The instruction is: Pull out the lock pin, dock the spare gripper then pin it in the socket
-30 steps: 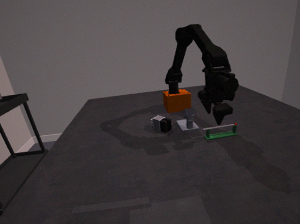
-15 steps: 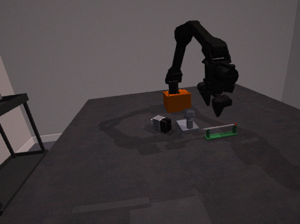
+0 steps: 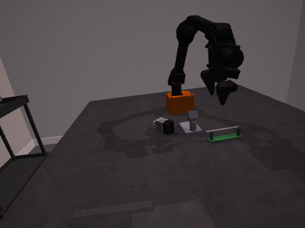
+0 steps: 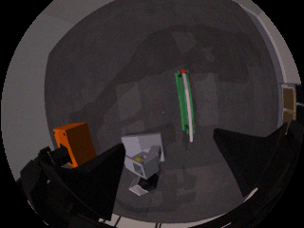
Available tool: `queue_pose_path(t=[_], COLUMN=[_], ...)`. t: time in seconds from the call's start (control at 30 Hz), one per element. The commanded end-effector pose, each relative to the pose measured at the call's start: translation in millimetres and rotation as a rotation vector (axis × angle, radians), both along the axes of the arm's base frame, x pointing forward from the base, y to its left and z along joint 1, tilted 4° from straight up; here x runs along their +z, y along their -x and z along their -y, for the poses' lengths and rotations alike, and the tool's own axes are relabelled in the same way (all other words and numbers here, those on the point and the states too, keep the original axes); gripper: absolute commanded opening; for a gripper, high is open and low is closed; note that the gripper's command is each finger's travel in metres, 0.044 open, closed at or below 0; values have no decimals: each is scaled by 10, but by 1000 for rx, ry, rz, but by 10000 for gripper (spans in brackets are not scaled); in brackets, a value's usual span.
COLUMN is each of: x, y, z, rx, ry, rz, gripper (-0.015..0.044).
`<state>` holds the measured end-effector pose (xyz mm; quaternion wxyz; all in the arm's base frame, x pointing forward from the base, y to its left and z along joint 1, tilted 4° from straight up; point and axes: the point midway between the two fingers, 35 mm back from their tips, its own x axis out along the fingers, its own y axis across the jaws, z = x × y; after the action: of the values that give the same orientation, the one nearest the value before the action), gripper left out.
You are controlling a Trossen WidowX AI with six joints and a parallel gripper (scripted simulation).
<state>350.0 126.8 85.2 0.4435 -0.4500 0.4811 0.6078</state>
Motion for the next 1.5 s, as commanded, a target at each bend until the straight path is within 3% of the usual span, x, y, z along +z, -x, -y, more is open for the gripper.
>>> queue_pose_path(t=[0.0,0.2,0.43,0.7,1.0,1.47], x=[-27,-73,-189,-268,-851,-1047], y=[1,162,738,753,806,811], z=[126,1230,2208,2228,2191,2192], rx=[-42,-430,-860,-871,-871,-871], ry=[11,103,216,219,219,219], rz=[1,62,112,113,112,112], gripper=[440,440,440,440,440,440])
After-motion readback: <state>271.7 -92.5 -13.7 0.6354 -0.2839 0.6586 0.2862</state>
